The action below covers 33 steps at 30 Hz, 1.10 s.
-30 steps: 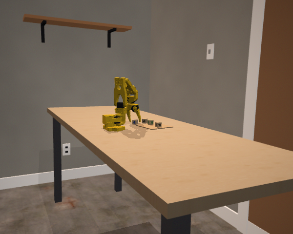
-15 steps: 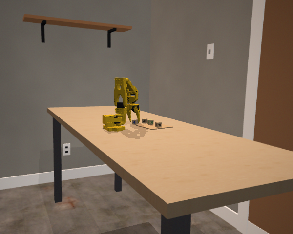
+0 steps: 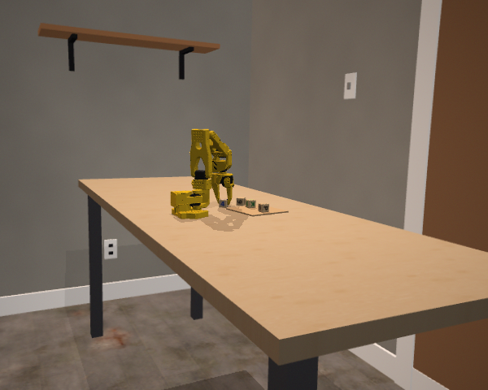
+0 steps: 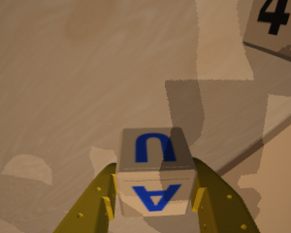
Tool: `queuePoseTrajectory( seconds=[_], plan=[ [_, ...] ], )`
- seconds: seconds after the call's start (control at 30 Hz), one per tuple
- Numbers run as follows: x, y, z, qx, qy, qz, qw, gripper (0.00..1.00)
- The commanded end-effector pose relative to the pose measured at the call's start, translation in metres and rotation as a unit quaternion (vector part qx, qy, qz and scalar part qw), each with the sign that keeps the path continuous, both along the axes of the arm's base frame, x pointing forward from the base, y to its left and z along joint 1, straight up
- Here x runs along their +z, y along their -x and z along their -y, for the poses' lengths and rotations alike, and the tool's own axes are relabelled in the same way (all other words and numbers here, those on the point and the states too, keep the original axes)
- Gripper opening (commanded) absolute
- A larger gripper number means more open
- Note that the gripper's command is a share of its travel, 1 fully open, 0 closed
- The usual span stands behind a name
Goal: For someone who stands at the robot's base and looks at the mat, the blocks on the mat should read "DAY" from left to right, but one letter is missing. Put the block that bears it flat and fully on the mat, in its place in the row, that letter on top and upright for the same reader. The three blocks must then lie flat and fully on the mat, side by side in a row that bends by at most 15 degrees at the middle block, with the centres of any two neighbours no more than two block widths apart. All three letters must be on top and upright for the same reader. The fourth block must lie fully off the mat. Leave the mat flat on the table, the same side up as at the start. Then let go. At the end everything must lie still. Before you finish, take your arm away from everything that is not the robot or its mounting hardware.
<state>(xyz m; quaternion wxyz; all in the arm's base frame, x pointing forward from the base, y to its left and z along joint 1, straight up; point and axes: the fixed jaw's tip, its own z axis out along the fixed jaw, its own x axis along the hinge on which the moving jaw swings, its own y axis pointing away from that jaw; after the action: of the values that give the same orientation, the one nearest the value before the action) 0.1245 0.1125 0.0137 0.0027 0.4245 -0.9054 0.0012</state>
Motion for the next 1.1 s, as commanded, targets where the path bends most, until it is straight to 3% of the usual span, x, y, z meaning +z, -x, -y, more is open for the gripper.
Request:
queuePoseTrajectory(
  seconds=[0.0, 0.4, 0.73, 1.07],
  plan=[
    [0.0069, -0.0079, -0.0044, 0.0, -0.017, 0.02, 1.0, 0.14],
    [0.0069, -0.0083, -0.0041, 0.0, -0.017, 0.02, 1.0, 0.13],
    [0.0069, -0.0083, -0.0041, 0.0, -0.017, 0.02, 1.0, 0.01],
    [0.0086, -0.0084, -0.0042, 0.0, -0.017, 0.02, 1.0, 0.0]
  ],
)
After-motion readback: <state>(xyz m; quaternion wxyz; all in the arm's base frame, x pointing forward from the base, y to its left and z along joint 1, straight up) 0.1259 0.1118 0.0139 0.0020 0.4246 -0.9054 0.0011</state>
